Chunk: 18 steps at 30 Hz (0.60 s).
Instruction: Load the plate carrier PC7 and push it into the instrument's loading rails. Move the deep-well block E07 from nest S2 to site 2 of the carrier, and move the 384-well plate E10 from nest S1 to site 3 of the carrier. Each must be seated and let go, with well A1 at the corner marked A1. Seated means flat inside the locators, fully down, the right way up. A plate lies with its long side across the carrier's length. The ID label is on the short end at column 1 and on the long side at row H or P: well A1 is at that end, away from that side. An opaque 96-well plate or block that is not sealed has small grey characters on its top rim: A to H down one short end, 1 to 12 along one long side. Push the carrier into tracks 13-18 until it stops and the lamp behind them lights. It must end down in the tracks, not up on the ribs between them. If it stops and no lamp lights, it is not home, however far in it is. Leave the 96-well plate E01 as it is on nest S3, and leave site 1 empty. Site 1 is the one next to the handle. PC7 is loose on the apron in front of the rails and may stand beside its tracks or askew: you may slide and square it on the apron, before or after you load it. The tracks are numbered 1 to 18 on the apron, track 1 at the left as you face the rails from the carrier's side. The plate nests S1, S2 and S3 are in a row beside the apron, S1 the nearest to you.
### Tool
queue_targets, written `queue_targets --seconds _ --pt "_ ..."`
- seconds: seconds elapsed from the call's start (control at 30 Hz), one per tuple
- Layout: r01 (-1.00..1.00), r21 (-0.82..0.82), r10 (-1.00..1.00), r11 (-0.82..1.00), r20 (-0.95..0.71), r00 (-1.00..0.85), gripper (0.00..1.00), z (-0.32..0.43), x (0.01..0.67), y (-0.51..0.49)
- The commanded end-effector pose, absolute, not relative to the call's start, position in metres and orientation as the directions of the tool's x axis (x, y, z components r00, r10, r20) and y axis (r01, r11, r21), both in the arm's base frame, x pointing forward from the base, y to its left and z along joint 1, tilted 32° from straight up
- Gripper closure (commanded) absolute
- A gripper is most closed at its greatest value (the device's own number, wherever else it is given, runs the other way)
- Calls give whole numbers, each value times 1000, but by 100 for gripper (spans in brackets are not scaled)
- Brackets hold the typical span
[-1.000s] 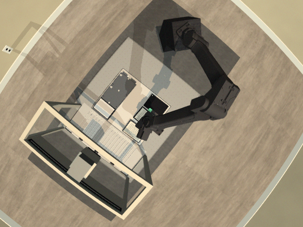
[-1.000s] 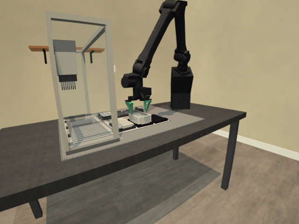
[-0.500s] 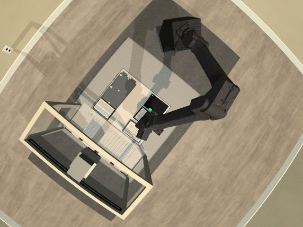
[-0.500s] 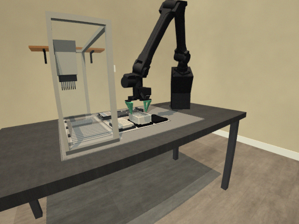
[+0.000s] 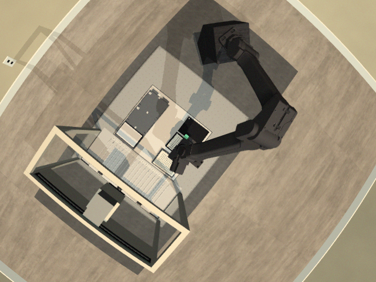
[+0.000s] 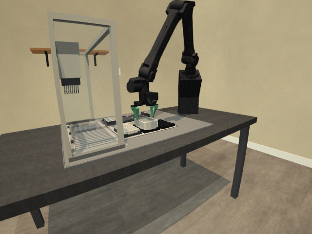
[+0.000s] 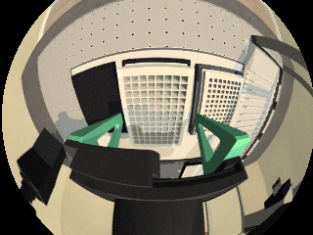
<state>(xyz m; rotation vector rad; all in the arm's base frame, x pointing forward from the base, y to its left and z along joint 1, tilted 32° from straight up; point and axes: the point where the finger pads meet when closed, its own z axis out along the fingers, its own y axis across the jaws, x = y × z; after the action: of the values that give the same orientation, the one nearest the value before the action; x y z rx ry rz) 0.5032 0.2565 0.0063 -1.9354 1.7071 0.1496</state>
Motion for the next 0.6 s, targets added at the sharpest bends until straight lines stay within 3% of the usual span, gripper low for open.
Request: queue_targets --seconds 0.0,0.57 --pt "-946 -323 -885 -24 -433 170 0 1 508 258" --pt "-941 -337 -882 -25 -436 180 0 -6 518 269"
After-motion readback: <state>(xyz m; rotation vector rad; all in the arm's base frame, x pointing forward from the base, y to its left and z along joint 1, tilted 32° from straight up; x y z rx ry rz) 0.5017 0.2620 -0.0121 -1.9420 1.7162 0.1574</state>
